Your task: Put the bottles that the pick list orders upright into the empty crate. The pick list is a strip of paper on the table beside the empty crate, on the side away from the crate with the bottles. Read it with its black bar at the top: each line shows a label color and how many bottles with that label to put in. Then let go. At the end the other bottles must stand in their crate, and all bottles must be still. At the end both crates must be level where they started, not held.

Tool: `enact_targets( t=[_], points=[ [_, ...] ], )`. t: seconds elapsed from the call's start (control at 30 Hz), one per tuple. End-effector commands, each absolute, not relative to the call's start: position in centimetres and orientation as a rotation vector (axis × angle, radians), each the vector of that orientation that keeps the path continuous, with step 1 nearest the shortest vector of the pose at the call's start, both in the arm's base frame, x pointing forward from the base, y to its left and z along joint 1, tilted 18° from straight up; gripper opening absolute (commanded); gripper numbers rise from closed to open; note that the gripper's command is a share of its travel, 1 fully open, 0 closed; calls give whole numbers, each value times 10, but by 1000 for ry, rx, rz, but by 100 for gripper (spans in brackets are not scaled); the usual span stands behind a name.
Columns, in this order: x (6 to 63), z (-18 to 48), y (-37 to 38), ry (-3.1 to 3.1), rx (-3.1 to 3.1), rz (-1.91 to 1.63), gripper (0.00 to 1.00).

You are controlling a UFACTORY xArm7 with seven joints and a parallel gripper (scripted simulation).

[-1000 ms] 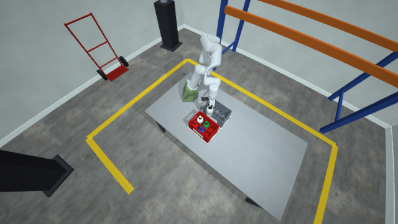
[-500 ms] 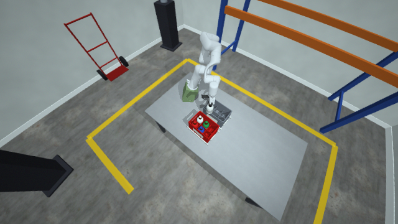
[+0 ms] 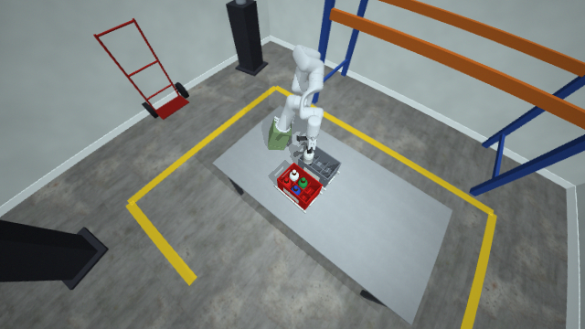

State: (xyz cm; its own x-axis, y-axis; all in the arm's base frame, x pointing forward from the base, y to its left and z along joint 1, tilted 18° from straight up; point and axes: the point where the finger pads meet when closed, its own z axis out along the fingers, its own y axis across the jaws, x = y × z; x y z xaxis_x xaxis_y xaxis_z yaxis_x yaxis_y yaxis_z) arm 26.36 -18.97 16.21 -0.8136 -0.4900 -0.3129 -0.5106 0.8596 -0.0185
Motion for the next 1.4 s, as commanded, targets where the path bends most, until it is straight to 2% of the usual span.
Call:
enact_targets(
  t=[0.0,1.37],
  points=[
    [261,164,-182,2724,-752,89,0],
    [251,164,-165,2724,-752,89,0]
  ],
)
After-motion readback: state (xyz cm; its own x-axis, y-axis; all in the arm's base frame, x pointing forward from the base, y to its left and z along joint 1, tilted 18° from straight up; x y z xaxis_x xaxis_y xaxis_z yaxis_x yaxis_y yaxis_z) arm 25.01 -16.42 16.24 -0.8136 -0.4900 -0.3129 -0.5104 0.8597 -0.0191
